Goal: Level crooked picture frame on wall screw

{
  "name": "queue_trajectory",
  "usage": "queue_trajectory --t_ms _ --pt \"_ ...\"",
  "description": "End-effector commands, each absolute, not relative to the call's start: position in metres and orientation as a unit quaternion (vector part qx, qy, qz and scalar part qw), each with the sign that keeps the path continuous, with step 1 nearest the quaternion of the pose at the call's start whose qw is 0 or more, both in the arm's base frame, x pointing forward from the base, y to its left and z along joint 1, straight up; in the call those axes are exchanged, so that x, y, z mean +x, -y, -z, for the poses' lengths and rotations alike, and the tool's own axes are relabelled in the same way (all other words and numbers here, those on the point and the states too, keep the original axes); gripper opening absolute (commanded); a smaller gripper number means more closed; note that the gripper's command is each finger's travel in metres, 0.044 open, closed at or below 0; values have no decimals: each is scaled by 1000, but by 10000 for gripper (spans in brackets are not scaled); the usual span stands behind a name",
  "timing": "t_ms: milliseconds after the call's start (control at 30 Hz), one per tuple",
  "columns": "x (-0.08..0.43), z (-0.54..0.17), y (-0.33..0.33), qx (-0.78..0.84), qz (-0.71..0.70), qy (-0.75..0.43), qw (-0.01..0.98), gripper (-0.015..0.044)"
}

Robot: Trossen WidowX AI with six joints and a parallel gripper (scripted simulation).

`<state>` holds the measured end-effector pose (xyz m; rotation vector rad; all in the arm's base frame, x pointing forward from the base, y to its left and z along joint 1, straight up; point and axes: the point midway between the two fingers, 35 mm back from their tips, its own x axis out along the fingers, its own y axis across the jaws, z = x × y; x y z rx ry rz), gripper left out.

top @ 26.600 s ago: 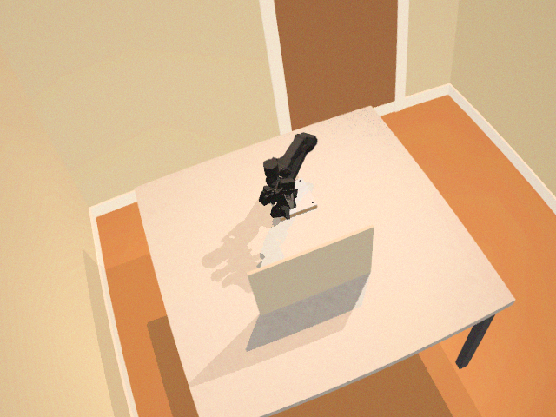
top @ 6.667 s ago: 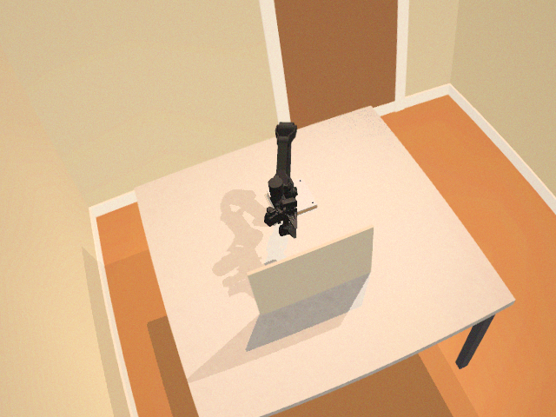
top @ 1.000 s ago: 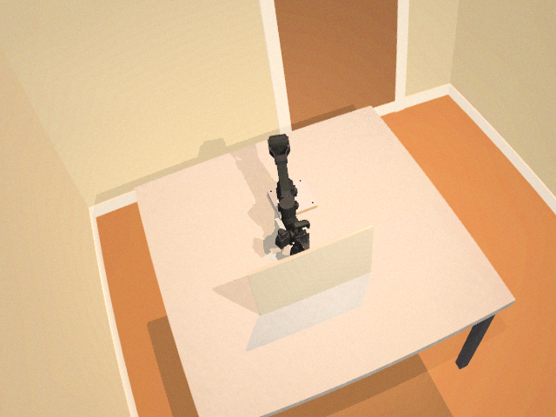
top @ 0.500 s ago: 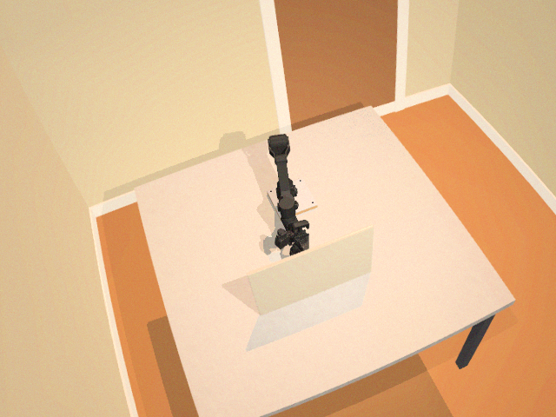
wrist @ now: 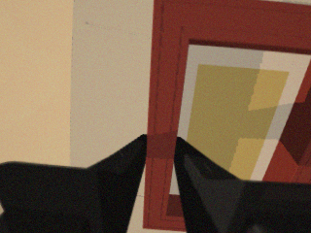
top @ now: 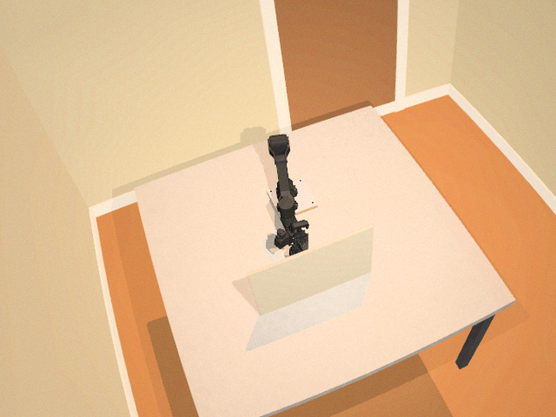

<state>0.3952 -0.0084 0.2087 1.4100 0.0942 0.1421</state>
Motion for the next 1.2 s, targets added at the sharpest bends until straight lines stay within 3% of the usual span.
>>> queue_trajectory --t_ms 0,1167 --pt "396 -211 10 647 -68 -41 758 0" --pt "396 -207 12 647 -68 -41 758 0"
